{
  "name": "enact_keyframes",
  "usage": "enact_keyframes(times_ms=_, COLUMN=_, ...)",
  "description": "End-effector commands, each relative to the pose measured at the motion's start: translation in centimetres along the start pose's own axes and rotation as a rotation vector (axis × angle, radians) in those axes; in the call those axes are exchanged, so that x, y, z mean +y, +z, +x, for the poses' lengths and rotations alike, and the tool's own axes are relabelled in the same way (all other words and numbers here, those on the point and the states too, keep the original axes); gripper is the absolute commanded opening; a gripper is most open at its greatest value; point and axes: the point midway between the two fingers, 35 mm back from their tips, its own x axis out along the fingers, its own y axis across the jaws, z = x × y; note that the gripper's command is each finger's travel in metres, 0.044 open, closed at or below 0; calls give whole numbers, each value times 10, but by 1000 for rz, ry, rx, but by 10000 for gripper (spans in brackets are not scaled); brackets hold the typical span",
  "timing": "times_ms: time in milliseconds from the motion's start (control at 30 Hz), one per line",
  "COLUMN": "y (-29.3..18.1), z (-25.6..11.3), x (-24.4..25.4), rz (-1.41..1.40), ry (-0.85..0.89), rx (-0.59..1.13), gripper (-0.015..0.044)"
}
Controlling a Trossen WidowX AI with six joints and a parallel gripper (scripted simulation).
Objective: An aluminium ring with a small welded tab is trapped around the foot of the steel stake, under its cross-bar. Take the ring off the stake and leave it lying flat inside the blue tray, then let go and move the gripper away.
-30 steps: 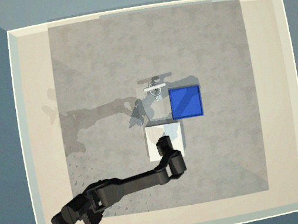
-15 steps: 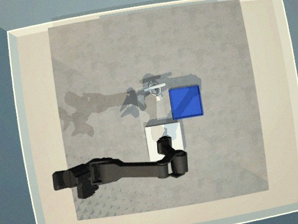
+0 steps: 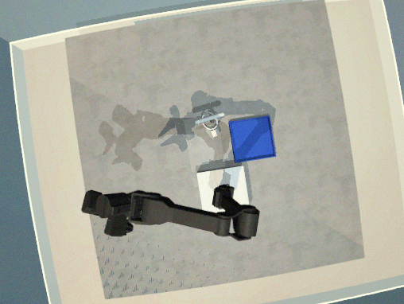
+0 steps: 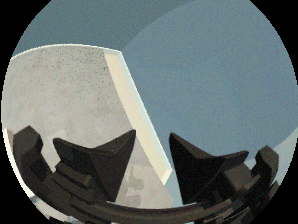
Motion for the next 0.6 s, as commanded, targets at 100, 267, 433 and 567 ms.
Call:
enact_keyframes(times_ms=100, y=-38, z=-10, x=3, rz=116, ry=-23, rx=87, gripper=200)
enact_keyframes(times_ms=267, y=-60, z=-17, x=6, rz=187, ry=-38, rx=139, gripper=200)
enact_keyframes(times_ms=433, y=-89, z=-28, x=11, rz=283, ry=-60, rx=208, gripper=200)
enact_keyframes(times_ms=567, y=-116, z=-40, x=18, rz=378, ry=-85, rx=273, gripper=200)
